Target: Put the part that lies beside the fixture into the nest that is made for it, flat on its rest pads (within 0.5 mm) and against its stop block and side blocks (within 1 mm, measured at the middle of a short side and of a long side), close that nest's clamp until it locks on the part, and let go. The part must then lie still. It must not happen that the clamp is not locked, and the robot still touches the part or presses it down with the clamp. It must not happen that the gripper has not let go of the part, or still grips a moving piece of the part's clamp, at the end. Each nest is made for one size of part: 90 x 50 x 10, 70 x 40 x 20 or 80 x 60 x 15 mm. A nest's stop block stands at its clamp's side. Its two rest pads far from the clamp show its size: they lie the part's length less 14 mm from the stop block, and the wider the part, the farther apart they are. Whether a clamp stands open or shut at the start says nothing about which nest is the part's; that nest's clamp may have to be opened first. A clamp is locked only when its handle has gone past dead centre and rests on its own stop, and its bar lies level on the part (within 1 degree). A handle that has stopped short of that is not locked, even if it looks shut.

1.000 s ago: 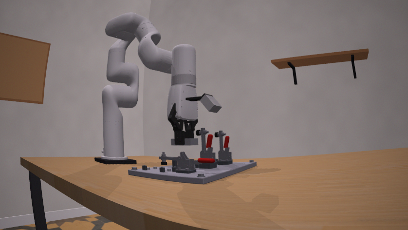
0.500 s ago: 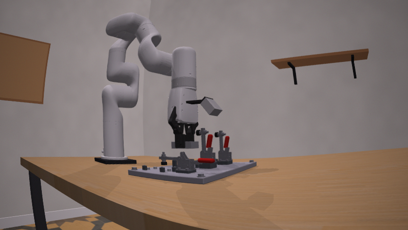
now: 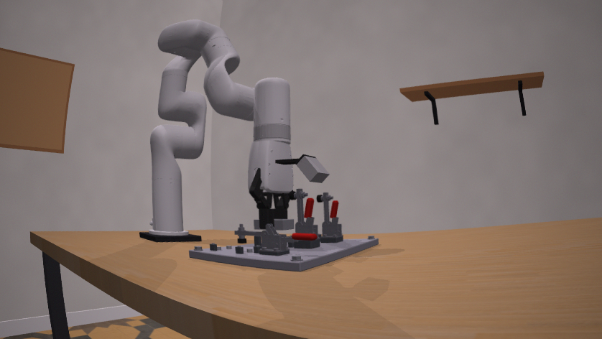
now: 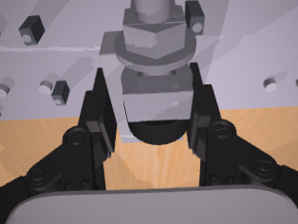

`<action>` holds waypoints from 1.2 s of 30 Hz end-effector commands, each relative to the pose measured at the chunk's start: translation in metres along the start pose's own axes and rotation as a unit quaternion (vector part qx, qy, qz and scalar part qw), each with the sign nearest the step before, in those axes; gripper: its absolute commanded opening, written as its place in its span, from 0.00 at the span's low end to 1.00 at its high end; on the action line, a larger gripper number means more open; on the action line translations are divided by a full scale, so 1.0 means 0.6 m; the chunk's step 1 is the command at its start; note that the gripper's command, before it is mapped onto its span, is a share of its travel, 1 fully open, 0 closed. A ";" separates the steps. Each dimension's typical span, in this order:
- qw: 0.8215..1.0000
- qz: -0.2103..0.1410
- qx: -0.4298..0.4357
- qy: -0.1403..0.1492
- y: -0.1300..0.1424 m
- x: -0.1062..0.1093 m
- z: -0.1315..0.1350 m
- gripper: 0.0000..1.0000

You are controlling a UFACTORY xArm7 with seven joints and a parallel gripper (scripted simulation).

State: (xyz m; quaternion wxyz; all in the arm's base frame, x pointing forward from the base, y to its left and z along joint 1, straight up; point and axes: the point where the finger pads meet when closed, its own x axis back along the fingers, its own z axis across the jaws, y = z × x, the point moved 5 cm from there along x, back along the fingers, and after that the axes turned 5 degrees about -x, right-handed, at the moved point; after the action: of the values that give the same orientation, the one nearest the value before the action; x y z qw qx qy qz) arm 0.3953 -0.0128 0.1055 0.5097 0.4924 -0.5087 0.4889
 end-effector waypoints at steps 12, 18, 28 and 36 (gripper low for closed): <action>1.000 0.002 0.000 0.000 -0.006 -0.028 0.000 0.00; 1.000 0.002 0.000 0.000 -0.007 -0.033 0.000 0.00; 1.000 0.002 0.000 0.000 -0.007 -0.036 0.000 0.00; 1.000 0.002 0.000 0.000 -0.007 -0.036 0.000 0.00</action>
State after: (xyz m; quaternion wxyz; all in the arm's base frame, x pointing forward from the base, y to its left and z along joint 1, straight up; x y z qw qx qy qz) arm 0.3980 -0.0131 0.0827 0.5095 0.4921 -0.5088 0.4891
